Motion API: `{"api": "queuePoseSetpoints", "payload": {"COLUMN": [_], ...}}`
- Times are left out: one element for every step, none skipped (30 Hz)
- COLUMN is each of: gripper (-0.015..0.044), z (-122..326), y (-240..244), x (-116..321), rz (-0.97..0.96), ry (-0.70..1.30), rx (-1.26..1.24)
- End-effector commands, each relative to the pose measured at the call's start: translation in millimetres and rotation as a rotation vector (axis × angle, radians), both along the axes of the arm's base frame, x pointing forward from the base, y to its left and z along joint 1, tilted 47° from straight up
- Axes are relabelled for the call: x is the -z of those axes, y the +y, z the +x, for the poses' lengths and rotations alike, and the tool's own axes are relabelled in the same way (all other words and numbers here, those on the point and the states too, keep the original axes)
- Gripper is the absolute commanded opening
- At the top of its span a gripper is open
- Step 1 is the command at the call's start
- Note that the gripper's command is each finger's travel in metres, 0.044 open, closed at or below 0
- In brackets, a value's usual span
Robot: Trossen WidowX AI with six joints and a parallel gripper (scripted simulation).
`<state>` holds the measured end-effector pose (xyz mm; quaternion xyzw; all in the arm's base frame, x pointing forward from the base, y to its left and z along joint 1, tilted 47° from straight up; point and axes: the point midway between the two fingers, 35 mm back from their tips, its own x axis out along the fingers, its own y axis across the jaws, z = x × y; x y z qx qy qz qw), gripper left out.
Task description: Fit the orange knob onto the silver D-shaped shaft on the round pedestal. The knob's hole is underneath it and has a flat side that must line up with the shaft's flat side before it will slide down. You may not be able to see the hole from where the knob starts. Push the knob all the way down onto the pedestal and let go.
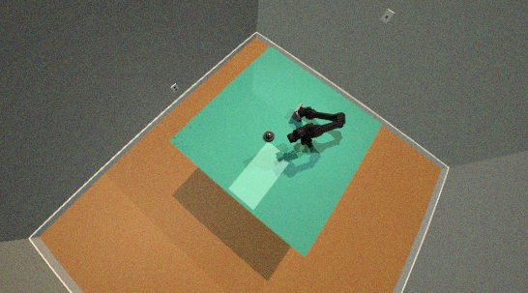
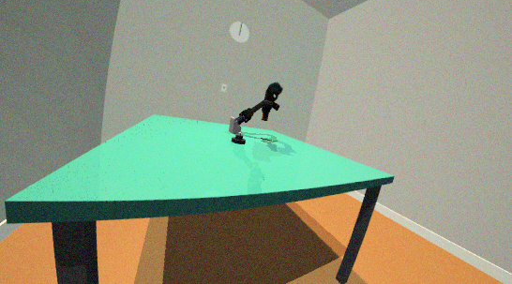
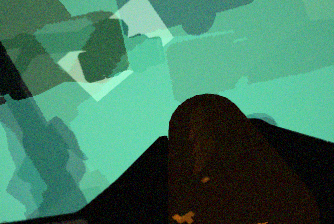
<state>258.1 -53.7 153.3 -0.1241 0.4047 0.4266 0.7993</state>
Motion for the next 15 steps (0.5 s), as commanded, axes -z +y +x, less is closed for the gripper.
{"api": "queuePoseSetpoints", "payload": {"gripper": [0.0000, 0.0000, 0.0000, 0.0000, 0.0000, 0.0000, 0.0000, 0.0000, 0.0000, 0.0000, 0.0000, 0.0000, 0.0000, 0.0000, 0.0000], "z": [4, 5, 5, 6, 7, 7, 8, 8, 9, 9, 10, 11, 12, 14, 15], "y": [3, 4, 5, 6, 7, 8, 9, 10, 10, 11, 12, 14, 16, 19, 22], "x": [3, 4, 6, 7, 8, 9, 10, 12, 12, 13, 15, 17, 20, 23, 27], "rz": [0.037, 0.048, 0.059, 0.069, 0.080, 0.091, 0.102, 0.113, 0.113, 0.113, 0.113, 0.113, 0.113, 0.112, 0.112], "ry": [0.029, 0.038, 0.048, 0.058, 0.067, 0.077, 0.086, 0.095, 0.095, 0.096, 0.096, 0.096, 0.097, 0.098, 0.098], "rx": [-0.049, -0.061, -0.073, -0.085, -0.097, -0.108, -0.120, -0.131, -0.131, -0.132, -0.132, -0.132, -0.133, -0.134, -0.135]}}
